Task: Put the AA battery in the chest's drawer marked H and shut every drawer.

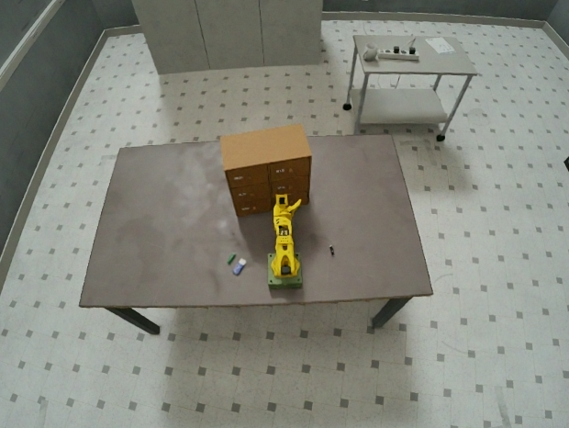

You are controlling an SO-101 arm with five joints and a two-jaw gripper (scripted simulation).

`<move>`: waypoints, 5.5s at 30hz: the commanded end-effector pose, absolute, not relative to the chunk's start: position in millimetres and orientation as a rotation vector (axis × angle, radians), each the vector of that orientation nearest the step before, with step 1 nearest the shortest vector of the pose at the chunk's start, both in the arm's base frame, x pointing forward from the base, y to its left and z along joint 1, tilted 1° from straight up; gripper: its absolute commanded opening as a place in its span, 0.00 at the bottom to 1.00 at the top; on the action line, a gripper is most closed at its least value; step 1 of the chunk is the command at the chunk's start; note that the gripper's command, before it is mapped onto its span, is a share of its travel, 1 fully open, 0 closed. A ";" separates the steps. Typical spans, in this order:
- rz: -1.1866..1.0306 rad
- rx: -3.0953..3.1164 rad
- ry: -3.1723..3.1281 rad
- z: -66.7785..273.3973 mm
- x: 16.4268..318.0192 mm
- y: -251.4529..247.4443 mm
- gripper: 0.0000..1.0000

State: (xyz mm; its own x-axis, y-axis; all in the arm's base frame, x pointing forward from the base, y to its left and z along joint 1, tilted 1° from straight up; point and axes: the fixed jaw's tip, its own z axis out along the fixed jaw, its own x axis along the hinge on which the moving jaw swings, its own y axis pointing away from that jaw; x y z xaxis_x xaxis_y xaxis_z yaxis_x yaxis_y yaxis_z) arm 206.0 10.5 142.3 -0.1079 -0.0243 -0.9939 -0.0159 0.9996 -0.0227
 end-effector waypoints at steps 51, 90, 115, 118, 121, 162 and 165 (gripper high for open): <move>0.124 -0.155 1.646 139.1 214.9 45.8 0.50; 0.426 -0.431 1.513 145.6 196.7 129.1 0.50; 0.439 -0.446 1.515 133.5 198.3 135.1 0.50; 0.440 -0.446 1.514 129.4 199.1 135.6 0.50; 0.437 -0.451 1.532 123.2 199.5 135.9 0.50; 0.438 -0.452 1.532 123.7 199.6 136.3 0.50; 0.438 -0.453 1.532 124.1 199.7 136.7 0.50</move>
State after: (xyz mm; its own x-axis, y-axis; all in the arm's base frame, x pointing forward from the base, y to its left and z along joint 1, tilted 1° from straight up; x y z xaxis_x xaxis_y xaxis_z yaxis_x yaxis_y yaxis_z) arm 199.2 134.2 120.6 -0.0092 -0.0254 -0.9996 -0.5323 0.8464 -0.0166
